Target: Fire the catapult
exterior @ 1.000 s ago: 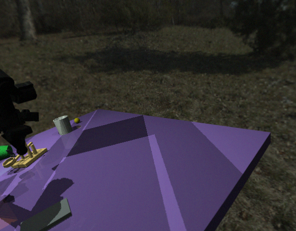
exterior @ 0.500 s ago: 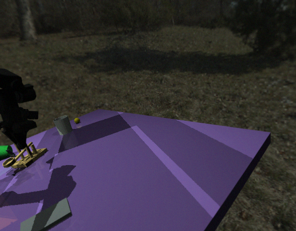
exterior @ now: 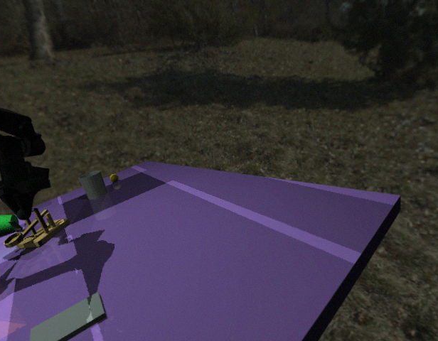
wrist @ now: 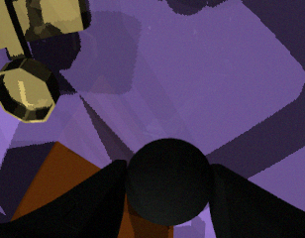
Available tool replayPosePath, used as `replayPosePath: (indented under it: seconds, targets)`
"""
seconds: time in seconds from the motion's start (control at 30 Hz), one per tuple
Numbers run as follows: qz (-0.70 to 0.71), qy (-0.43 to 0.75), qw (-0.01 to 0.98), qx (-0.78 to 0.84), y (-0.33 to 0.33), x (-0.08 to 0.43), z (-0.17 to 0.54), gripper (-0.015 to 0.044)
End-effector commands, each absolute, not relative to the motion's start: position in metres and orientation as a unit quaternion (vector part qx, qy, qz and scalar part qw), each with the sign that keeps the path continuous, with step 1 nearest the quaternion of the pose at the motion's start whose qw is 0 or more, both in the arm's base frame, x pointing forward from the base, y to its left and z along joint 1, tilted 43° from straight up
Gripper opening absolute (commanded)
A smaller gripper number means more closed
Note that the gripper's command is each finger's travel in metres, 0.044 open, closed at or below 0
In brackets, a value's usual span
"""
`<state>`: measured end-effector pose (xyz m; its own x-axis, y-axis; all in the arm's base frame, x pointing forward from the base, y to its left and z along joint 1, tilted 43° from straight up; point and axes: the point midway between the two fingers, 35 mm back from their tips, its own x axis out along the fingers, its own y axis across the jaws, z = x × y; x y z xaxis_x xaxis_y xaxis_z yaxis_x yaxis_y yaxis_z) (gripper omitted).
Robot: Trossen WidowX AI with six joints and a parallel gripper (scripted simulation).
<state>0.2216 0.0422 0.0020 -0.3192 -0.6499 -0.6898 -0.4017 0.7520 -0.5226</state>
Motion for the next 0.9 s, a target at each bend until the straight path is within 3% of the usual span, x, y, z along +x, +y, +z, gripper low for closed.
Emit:
replayPosePath:
  seconds: [0.0,0.87]
  targets:
    - [-0.122,0.806,0.472,-0.336,0.056,0.218,-0.011,0.0]
    - [-0.11,0.827,0.386,-0.394,0.087,0.169,-0.085,0.0]
